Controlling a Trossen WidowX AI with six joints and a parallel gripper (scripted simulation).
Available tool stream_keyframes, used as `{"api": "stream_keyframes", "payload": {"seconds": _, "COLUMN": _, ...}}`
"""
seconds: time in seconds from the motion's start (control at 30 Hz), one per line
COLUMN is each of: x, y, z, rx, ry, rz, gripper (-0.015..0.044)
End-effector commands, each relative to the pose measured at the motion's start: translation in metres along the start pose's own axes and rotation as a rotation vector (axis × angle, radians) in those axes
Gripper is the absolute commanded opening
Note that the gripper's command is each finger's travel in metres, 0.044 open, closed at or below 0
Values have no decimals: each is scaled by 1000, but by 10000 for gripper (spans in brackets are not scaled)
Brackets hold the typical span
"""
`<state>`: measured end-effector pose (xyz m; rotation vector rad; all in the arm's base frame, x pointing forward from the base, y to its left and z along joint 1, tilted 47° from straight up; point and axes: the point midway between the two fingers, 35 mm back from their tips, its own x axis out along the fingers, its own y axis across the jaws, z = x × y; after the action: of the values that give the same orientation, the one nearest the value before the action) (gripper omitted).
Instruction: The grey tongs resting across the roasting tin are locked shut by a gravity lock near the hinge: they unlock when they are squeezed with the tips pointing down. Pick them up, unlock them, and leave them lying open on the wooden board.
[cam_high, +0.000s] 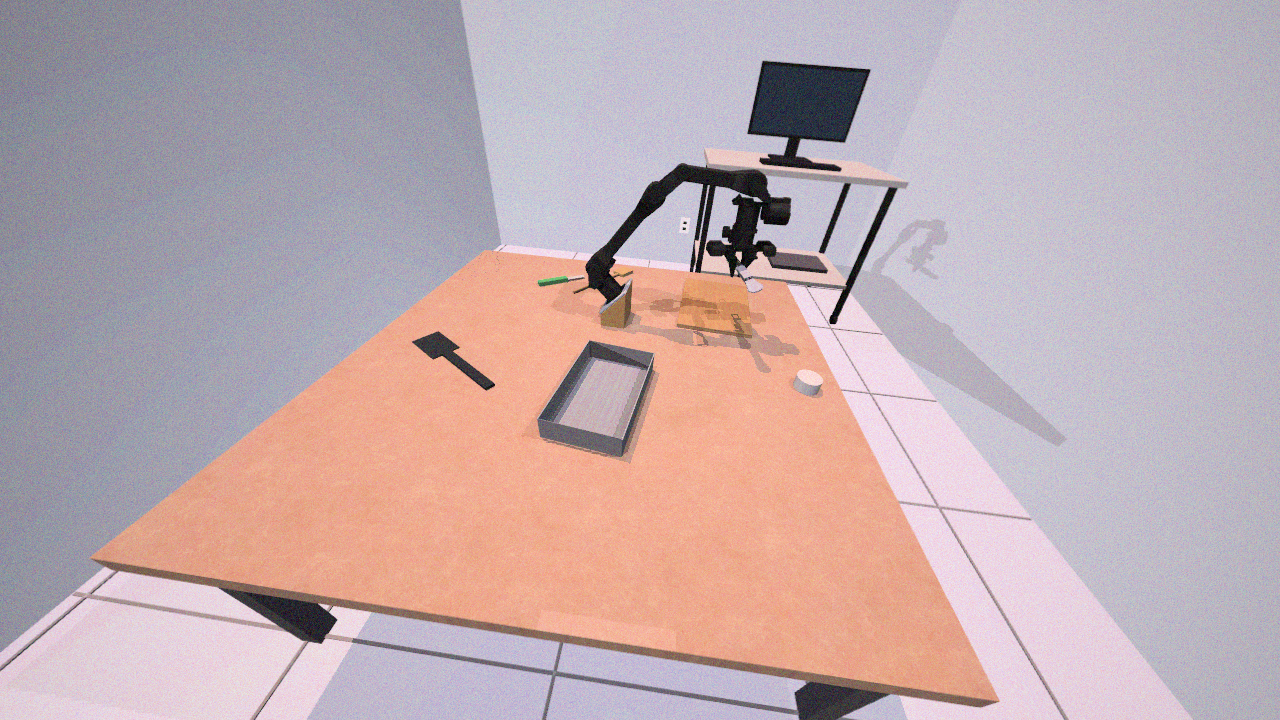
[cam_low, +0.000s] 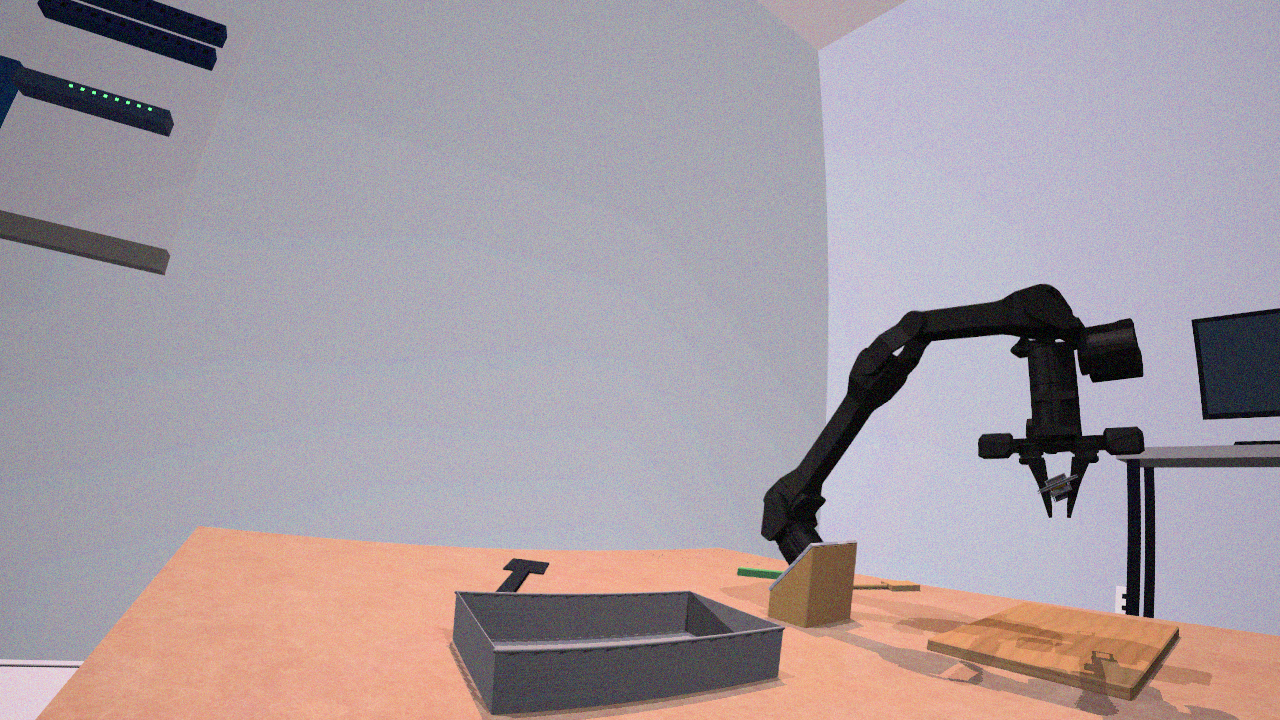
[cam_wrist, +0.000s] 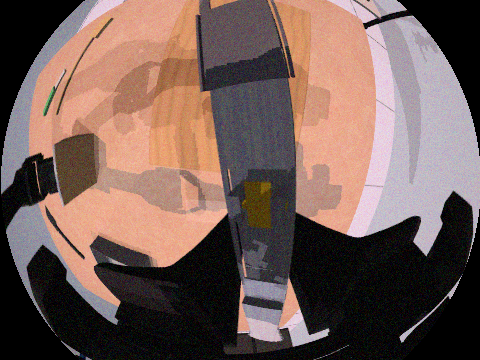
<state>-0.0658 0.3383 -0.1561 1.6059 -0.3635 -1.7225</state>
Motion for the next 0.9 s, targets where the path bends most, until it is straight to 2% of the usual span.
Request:
{"api": "stream_keyframes", "payload": {"seconds": 0.0, "x": 0, "y": -7, "z": 28, "rx": 45, "ry": -4, "rz": -3, "gripper": -150}}
{"api": "stream_keyframes", "payload": {"seconds": 0.57, "x": 21, "y": -13, "z": 151, "rx": 254, "ry": -14, "rz": 35, "gripper": -150}}
{"api": "stream_keyframes", "payload": {"seconds": 0.87, "x": 23, "y": -12, "z": 155, "rx": 262, "ry": -20, "rz": 37, "gripper": -150}}
